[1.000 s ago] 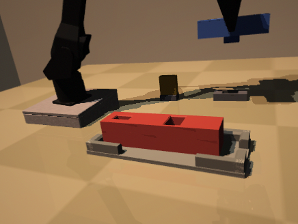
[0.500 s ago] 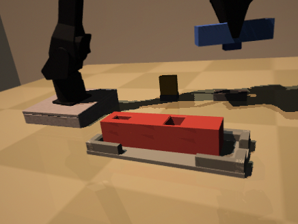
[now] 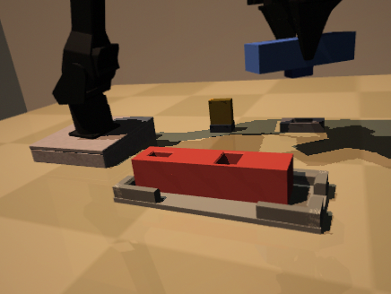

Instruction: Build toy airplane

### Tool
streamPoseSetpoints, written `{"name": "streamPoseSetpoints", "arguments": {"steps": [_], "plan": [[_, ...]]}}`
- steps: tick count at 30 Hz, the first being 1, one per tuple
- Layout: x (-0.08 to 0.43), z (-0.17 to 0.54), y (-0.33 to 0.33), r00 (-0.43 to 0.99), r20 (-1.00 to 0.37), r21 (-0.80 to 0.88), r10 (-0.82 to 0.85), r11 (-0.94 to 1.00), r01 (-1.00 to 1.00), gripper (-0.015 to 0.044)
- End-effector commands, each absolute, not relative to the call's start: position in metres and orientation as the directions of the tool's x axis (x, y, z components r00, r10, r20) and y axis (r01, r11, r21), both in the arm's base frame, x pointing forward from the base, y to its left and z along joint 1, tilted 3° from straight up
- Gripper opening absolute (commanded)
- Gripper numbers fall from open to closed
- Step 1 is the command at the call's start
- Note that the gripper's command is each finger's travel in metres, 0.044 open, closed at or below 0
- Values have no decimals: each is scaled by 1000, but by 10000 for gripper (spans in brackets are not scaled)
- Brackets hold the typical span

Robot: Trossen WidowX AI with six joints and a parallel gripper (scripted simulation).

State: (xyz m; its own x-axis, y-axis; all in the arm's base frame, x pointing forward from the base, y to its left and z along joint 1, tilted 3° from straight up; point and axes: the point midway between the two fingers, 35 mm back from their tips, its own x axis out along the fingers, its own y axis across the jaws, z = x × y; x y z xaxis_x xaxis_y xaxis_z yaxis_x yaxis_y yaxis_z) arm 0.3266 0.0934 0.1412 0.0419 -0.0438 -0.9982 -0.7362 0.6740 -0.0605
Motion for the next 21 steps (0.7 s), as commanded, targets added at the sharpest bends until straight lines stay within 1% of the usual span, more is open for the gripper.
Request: {"name": "streamPoseSetpoints", "arguments": {"steps": [1,21], "plan": [[326,142,82,50,-998,-61,-35,620,-782,0],[321,132,18,49,-998,-60,-45,287,-956,0]]}}
